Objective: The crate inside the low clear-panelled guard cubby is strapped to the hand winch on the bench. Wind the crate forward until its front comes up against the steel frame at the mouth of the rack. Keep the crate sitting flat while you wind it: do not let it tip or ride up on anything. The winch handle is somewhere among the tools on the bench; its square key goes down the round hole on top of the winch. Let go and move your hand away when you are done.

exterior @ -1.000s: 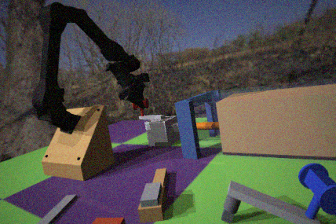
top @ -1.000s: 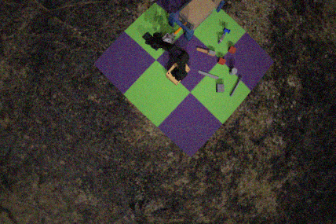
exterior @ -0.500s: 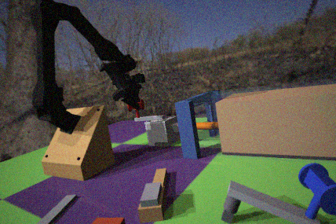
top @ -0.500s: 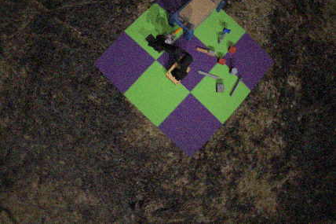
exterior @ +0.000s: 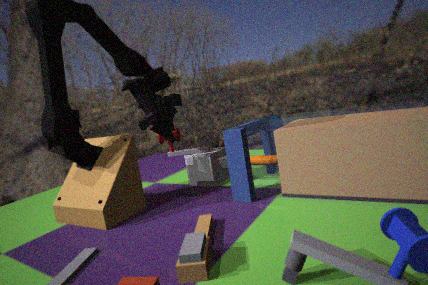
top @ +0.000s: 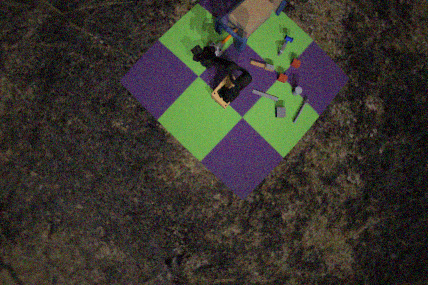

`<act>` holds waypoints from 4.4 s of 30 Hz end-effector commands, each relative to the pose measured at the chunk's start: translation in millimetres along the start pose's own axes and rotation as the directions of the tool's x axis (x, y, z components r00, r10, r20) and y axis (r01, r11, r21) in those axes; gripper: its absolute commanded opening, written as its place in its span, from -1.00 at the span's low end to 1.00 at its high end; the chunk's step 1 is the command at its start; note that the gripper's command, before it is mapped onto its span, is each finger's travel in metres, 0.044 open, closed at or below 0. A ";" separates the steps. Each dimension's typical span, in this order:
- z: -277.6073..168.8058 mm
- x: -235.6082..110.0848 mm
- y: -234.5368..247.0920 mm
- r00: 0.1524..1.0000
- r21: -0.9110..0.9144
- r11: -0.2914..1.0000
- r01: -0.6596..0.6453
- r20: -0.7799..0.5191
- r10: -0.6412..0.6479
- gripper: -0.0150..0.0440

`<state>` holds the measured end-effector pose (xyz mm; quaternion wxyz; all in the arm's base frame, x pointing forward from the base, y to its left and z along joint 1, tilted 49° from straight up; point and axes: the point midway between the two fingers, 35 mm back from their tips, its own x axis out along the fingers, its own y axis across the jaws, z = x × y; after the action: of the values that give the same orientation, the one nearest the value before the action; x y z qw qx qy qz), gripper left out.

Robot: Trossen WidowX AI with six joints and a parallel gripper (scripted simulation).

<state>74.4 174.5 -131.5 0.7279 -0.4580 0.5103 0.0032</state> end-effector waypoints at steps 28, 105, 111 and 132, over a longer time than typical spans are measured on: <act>19.3 9.8 -59.0 0.999 -0.003 0.999 0.046 0.009 -0.046 -0.49; 123.7 55.2 -94.7 0.998 0.002 0.999 0.053 0.014 -0.053 -0.49; 132.0 59.0 -91.2 0.998 0.002 0.999 0.053 0.015 -0.053 -0.49; 157.9 70.9 -72.0 0.998 0.004 0.999 0.053 0.017 -0.053 -0.49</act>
<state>253.1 195.3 -117.6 0.7247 -0.4839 0.4902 -0.0178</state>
